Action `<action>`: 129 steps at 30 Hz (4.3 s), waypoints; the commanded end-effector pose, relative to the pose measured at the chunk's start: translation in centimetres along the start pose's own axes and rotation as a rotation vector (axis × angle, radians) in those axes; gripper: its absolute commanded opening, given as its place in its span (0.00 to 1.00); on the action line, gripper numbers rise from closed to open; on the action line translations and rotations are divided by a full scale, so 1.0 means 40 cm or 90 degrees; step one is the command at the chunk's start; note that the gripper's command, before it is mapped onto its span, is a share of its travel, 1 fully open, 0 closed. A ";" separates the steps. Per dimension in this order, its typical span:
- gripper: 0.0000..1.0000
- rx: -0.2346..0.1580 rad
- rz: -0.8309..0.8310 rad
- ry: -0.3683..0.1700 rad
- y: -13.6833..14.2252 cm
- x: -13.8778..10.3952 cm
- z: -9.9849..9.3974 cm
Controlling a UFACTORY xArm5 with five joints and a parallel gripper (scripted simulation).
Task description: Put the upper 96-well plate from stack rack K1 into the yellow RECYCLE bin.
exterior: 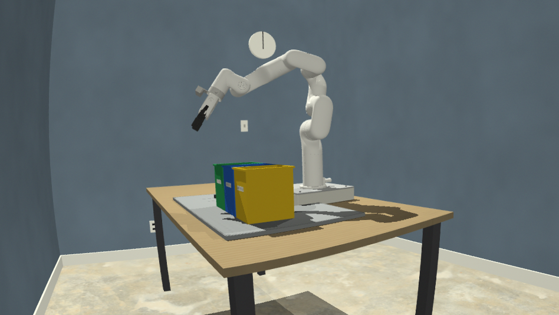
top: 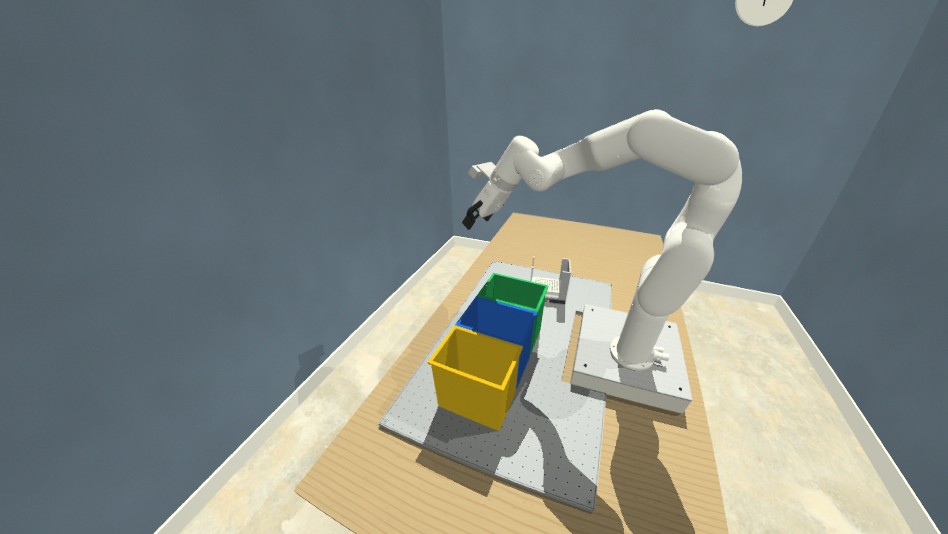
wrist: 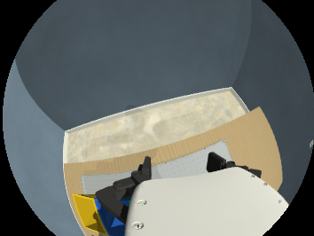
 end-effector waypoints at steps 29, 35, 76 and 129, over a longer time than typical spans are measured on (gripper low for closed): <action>1.00 -0.020 -0.061 -0.132 -0.046 -0.099 -0.007; 1.00 -0.027 -0.078 -0.170 -0.055 -0.128 -0.011; 1.00 -0.032 -0.272 -0.364 0.154 -0.267 -0.056; 1.00 -0.034 -0.273 -0.363 0.610 -0.272 -0.067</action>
Point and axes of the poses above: the point where the finger pads meet when closed, its own z axis out along the fingers, its own y axis across the jaws, x = y × z, the point moved 5 cm from there along -z, back along the fingers, and after that the axes turned 12 degrees about z, right-handed, at the moved point
